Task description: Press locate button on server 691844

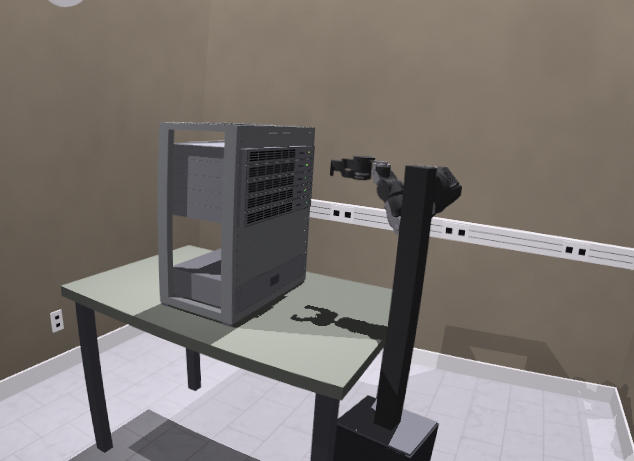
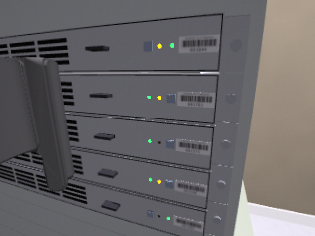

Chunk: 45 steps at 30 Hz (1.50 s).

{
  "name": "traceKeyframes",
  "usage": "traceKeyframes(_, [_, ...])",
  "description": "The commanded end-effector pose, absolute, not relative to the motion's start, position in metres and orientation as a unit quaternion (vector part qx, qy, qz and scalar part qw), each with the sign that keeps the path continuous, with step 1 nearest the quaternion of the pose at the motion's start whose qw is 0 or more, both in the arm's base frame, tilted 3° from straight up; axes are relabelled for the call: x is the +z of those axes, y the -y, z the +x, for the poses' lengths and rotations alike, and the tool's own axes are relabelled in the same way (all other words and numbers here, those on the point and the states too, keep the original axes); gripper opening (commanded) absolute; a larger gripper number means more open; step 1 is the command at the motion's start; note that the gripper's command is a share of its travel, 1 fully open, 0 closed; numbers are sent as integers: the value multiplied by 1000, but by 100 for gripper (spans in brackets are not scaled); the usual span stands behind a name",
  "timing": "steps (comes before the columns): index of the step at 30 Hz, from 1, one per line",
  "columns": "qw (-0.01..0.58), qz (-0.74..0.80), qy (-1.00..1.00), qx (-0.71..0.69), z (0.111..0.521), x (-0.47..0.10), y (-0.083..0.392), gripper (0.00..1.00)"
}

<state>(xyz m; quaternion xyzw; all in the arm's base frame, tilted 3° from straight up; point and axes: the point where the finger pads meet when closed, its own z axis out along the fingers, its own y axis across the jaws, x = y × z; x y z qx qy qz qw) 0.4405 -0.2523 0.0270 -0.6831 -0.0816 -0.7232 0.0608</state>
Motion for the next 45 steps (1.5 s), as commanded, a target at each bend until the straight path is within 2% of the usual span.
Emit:
traceKeyframes(1, [66,-684,83,-721,436,27,252,60])
traceKeyframes(16, [66,-684,83,-721,402,25,259,60])
traceKeyframes(27, [59,-680,90,-725,398,28,260,60])
traceKeyframes(38, [-31,-665,151,-731,398,44,257,60])
traceKeyframes(40, [-31,-665,151,-731,398,44,257,60])
traceKeyframes(45, [-98,-647,198,-730,398,54,253,60])
